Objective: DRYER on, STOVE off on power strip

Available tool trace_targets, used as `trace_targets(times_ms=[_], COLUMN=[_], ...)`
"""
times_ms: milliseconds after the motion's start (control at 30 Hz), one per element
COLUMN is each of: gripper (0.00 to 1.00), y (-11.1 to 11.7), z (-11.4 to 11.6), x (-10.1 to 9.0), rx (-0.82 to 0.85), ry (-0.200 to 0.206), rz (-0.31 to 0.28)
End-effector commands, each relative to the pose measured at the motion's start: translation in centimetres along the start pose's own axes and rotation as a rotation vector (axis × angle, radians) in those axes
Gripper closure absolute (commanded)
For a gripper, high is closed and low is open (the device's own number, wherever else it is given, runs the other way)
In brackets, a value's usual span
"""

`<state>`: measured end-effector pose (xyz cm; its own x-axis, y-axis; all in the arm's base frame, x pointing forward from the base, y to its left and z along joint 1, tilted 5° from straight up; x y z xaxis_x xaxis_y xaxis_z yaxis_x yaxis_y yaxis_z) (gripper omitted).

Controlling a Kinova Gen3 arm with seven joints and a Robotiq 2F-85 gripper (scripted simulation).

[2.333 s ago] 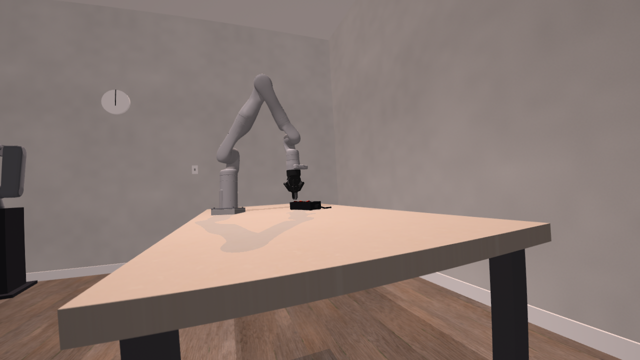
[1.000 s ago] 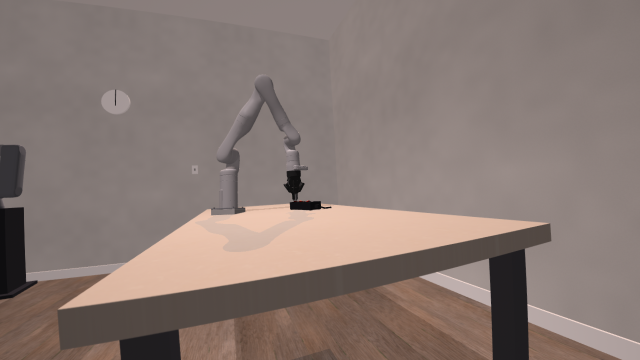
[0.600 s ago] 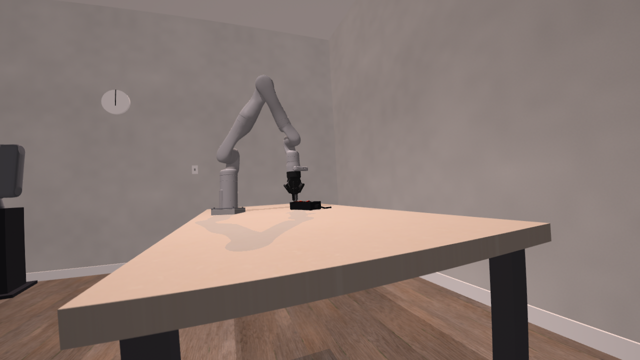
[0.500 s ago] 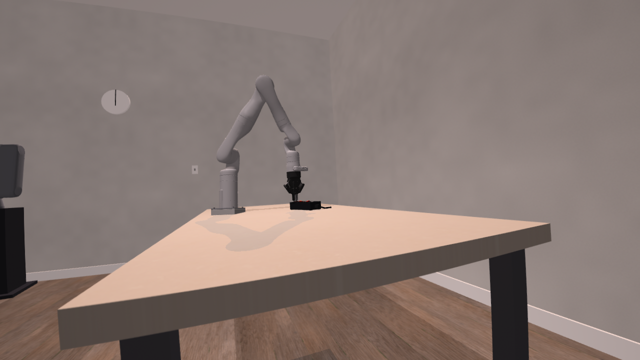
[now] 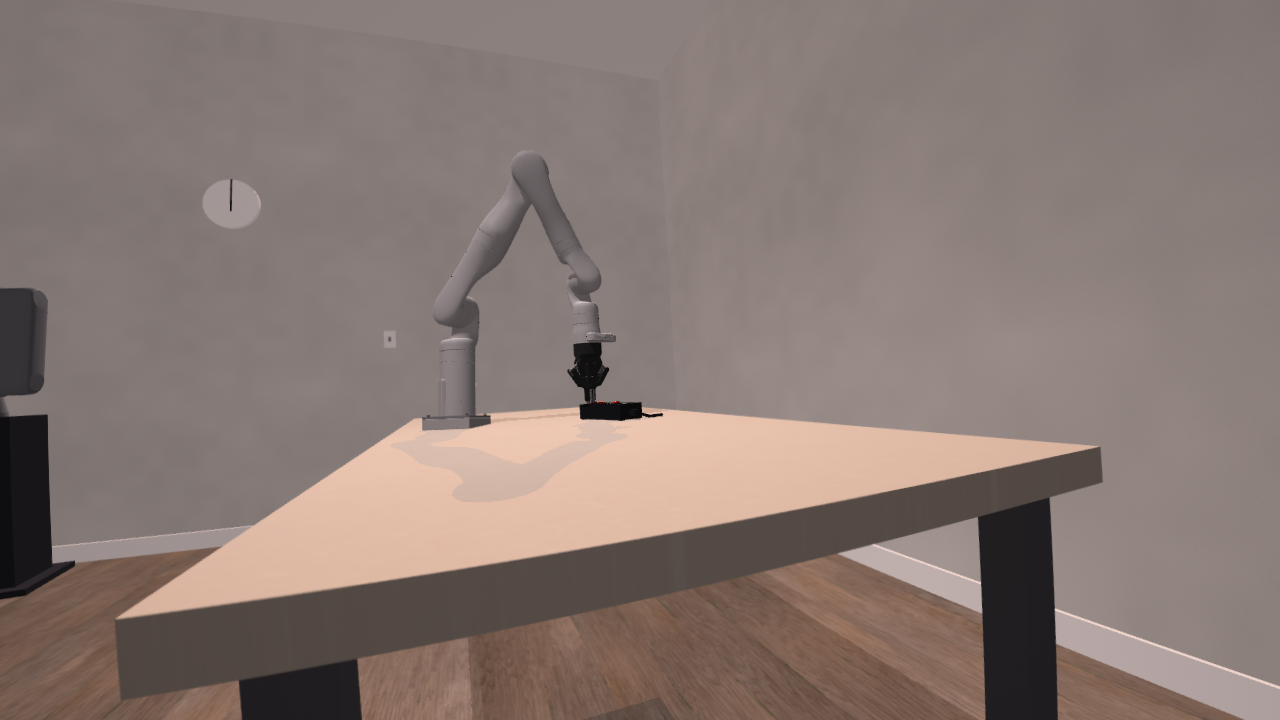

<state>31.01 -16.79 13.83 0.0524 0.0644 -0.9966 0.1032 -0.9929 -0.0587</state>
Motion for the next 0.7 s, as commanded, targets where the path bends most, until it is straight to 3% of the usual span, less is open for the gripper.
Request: trace_targets(times_ms=[0, 667], gripper=[1.0, 1.0], y=[0.0, 0.1], z=[0.0, -0.2], x=[0.0, -4.0], rx=[-0.003, -0.002], ry=[0.001, 0.005], rz=[0.002, 0.004])
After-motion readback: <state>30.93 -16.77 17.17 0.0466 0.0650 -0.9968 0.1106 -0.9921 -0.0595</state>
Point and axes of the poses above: the point where the finger pads meet when closed, its own x axis out along the fingers, its own z axis across the jaws, y = z × x, the point moved 10 cm from there along -x, back along the fingers, and after that the axes turned 8 degrees about x, right-handed, at the moved point
